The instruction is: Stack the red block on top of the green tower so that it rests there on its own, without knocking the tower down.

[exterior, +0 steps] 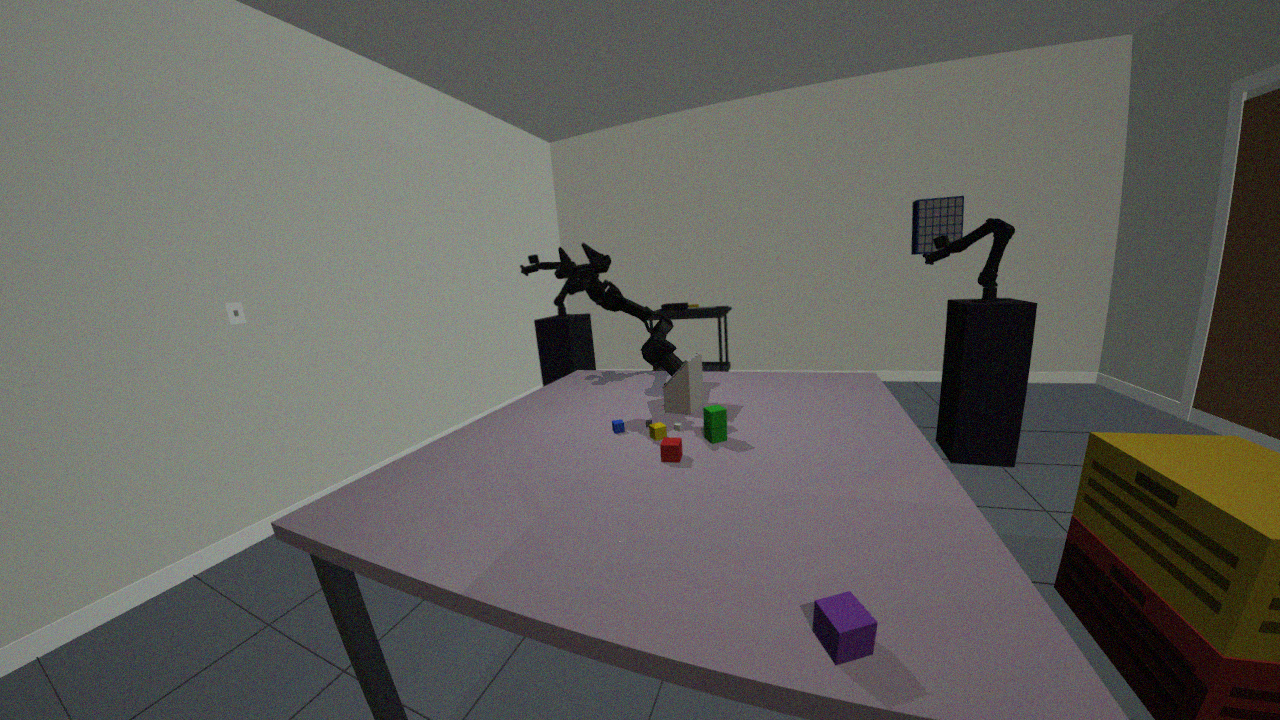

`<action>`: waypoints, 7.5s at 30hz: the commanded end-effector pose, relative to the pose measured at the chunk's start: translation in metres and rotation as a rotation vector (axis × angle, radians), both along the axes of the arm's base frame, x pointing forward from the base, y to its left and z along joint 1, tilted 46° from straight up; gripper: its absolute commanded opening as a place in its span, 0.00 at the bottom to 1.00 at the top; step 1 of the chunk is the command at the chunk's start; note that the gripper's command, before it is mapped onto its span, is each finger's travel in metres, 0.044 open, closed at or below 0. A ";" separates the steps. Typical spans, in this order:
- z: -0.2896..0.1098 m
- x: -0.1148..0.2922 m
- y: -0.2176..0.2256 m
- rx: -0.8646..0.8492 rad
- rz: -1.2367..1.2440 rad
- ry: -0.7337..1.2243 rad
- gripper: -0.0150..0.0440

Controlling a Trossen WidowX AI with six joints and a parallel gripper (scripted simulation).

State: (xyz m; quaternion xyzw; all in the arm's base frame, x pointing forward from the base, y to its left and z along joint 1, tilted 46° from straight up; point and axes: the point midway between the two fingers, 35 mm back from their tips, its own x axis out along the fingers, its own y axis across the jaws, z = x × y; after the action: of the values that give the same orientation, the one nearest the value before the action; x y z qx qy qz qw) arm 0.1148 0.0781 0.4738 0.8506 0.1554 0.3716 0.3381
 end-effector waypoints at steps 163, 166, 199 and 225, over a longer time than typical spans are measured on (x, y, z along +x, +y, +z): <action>-0.598 0.248 -0.082 -2.957 1.039 0.701 1.00; -0.598 0.248 -0.082 -2.957 1.039 0.701 1.00; -0.582 0.249 -0.065 -2.954 1.037 0.701 0.25; -0.519 0.254 0.001 -2.959 1.044 0.685 0.25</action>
State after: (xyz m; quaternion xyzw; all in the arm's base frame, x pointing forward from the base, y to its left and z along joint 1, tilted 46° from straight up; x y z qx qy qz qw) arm 0.3685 0.0792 -0.0450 0.3126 -0.6849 0.2274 -0.6177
